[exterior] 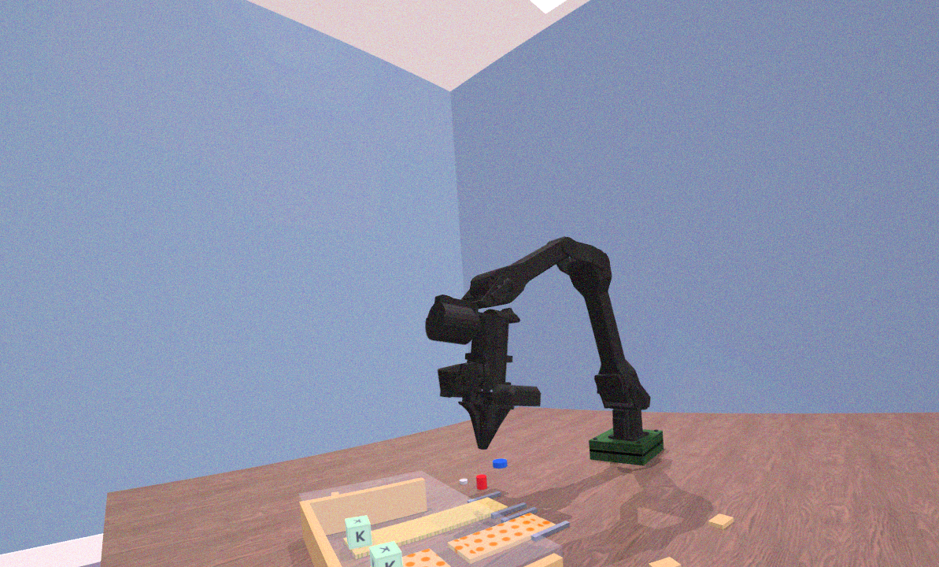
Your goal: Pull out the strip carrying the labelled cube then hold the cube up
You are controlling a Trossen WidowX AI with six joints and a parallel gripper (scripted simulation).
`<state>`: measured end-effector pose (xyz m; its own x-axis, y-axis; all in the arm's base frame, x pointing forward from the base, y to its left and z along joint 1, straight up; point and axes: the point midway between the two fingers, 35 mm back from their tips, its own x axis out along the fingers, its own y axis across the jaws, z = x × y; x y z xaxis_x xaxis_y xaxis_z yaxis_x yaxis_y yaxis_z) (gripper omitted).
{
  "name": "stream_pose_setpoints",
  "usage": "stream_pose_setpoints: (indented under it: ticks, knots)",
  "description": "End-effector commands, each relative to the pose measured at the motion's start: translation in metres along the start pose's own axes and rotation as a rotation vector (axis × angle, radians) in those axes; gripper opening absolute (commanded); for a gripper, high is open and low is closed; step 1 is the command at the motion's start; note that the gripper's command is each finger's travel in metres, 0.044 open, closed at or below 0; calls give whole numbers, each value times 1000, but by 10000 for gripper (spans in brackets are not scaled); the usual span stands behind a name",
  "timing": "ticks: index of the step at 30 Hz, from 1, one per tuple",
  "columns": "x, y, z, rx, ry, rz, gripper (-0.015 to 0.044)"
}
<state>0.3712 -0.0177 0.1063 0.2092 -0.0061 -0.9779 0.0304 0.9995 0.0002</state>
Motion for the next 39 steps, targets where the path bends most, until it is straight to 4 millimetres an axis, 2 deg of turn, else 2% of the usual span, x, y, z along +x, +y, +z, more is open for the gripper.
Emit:
stream_pose_setpoints:
  ticks: [1, 39]
  knots:
    - [20, -14, 2, 29, 139, -2, 0]
    - [77, -14, -7, 35, 169, -2, 0]
